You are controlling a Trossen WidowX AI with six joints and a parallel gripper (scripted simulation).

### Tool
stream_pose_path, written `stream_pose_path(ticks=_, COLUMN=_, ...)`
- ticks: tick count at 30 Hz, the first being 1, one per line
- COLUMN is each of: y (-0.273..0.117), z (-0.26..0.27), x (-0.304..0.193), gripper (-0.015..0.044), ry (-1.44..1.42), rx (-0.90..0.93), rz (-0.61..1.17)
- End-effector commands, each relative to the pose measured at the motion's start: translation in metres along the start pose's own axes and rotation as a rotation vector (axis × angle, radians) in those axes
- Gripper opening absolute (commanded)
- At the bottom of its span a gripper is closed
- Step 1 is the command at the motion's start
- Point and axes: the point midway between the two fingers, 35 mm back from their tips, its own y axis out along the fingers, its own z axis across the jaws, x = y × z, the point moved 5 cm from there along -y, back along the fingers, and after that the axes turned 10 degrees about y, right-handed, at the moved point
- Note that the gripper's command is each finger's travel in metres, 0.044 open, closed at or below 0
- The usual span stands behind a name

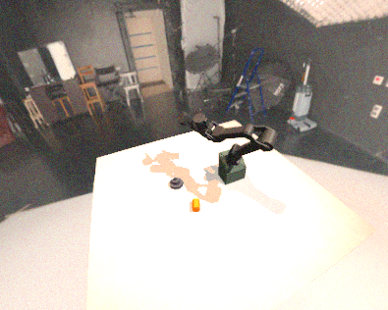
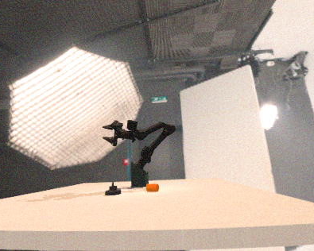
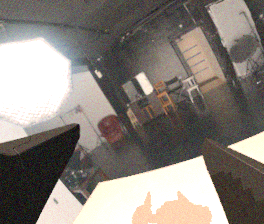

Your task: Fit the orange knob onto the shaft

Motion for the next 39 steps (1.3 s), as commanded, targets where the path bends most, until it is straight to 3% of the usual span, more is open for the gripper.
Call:
stream_pose_path(ticks=1, y=-0.003, z=0.005, x=-0.037, gripper=0.044, ry=-0.261, rx=-0.001, rz=0.19)
stream_pose_path(ticks=4, y=-0.008, z=0.008, x=-0.06, gripper=0.044, ry=-0.454, rx=0.021, rz=0.321)
stream_pose_path(ticks=9, y=-0.037, z=0.009, x=-0.126, gripper=0.044, ry=-0.986, rx=0.172, rz=0.702)
stream_pose_path(ticks=20, y=-0.102, z=0.0, x=-0.193, gripper=0.044, ry=-1.583, rx=0.611, rz=1.191)
stream_pose_path(ticks=28, y=-0.159, z=-0.01, x=-0.223, gripper=0.044, ry=-1.843, rx=1.096, rz=1.49)
stream_pose_path(ticks=36, y=-0.218, z=-0.02, x=-0.237, gripper=0.044, ry=-1.884, rx=1.717, rz=1.703)
stream_pose_path(ticks=39, y=-0.222, z=-0.021, x=-0.238, gripper=0.044, ry=-1.876, rx=1.765, rz=1.713)
